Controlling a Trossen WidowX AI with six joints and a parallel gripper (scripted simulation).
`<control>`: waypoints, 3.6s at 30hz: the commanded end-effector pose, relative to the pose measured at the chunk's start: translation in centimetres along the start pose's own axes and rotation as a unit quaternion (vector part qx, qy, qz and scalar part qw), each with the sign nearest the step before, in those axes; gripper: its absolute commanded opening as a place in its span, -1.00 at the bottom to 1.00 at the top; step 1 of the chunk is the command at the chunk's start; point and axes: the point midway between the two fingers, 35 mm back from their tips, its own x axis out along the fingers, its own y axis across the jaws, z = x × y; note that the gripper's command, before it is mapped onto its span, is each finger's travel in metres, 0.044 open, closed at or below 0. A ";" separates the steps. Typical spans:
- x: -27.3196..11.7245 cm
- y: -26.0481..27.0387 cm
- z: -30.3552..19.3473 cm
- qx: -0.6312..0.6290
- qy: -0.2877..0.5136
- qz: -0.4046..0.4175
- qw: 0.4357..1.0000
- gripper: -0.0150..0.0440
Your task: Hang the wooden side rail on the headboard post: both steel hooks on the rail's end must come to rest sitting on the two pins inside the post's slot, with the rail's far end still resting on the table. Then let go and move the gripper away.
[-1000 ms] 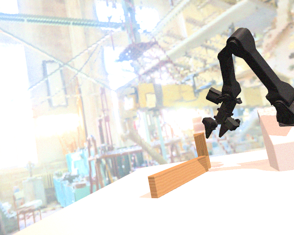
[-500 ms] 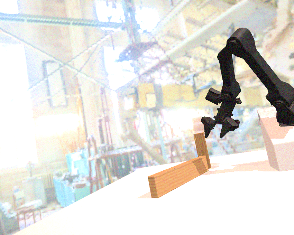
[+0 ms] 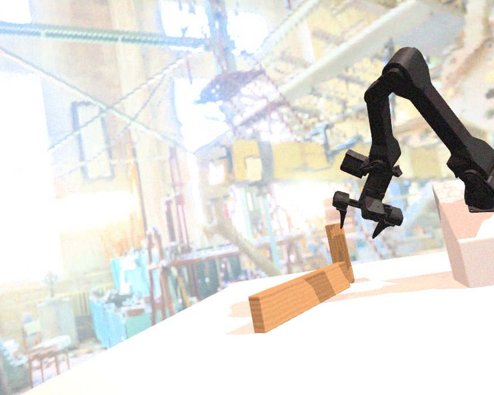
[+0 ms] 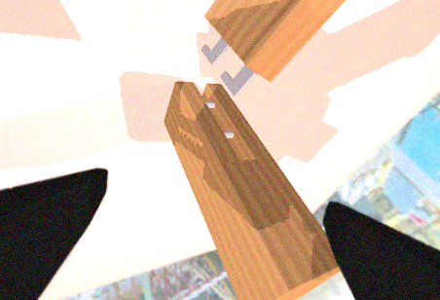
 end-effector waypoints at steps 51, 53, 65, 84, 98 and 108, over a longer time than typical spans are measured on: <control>0.3 -2.2 4.0 0.973 0.057 -0.122 0.187 1.00; 0.3 -2.2 4.0 0.973 0.057 -0.122 0.187 1.00; 0.3 -2.2 4.0 0.973 0.057 -0.122 0.187 1.00; 0.3 -2.2 4.0 0.973 0.057 -0.122 0.187 1.00; 1.8 -3.5 4.5 0.911 0.115 -0.033 0.394 1.00; 2.8 -5.1 5.2 0.782 0.125 0.090 0.603 1.00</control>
